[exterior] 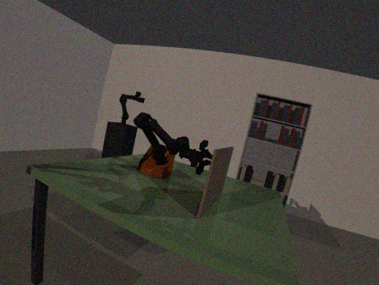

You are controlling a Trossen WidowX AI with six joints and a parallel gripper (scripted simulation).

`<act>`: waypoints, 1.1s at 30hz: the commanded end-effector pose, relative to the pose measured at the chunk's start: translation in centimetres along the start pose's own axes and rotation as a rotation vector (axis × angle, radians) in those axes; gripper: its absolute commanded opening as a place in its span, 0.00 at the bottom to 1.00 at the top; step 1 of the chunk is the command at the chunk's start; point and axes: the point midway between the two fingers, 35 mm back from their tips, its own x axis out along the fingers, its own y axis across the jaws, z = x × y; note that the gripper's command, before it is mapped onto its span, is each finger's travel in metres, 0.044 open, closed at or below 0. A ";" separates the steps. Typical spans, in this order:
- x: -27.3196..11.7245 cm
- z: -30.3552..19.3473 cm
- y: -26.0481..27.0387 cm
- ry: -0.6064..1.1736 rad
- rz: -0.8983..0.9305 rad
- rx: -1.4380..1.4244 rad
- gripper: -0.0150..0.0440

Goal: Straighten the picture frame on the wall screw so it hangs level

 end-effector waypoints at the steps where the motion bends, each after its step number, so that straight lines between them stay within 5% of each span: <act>1: 0.0 -0.3 0.4 0.007 0.016 -0.003 0.25; 33: 0.0 -0.8 0.4 0.007 0.015 -0.003 0.25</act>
